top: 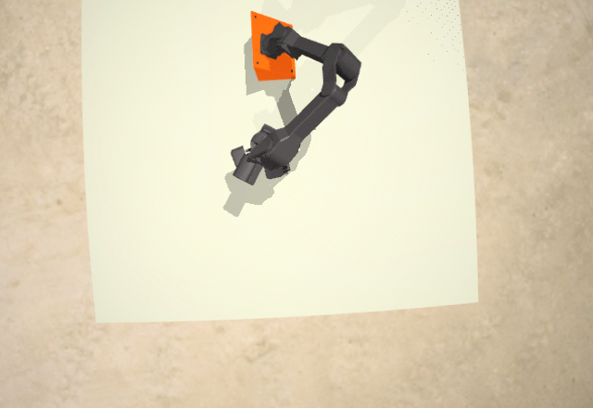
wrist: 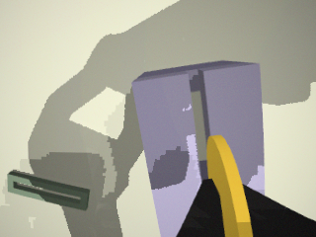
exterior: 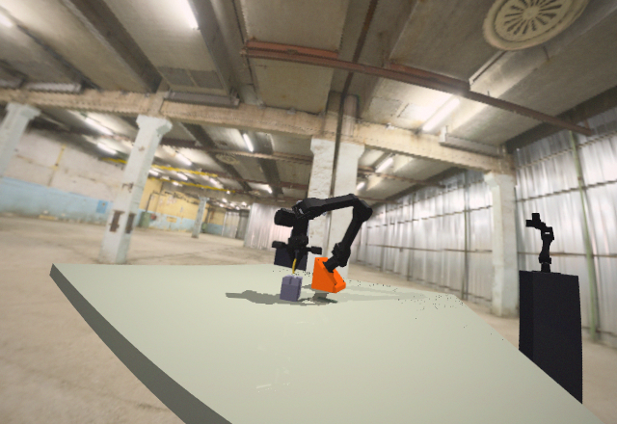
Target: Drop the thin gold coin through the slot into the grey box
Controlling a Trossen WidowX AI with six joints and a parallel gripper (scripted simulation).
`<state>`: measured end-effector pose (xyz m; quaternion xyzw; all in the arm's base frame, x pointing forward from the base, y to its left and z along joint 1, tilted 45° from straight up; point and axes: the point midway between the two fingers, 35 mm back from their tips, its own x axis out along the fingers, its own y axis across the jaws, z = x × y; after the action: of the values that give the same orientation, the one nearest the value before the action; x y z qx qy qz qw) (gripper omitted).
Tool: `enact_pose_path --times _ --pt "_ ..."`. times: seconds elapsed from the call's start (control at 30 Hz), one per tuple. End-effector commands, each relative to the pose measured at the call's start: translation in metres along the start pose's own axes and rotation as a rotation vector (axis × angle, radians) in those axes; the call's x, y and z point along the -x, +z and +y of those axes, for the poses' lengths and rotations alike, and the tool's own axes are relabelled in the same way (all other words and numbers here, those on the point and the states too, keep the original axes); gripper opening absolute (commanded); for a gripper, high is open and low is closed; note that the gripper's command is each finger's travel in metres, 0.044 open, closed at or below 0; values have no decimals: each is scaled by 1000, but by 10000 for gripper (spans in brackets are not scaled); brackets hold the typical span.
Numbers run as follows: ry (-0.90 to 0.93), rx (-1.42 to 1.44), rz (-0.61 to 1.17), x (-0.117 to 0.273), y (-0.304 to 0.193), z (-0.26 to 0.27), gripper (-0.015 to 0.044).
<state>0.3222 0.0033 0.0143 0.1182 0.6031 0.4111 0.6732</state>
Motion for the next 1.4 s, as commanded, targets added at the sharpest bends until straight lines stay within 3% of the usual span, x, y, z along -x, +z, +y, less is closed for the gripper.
enact_pose_path --times 0.0,0.87,1.07,1.37 --pt "4 -7 -1 -2 0 0 0" --pt "4 -6 -1 -13 0 0 0" --pt "0 0 0 -11 0 0 157" --pt "0 0 0 -11 0 0 161"
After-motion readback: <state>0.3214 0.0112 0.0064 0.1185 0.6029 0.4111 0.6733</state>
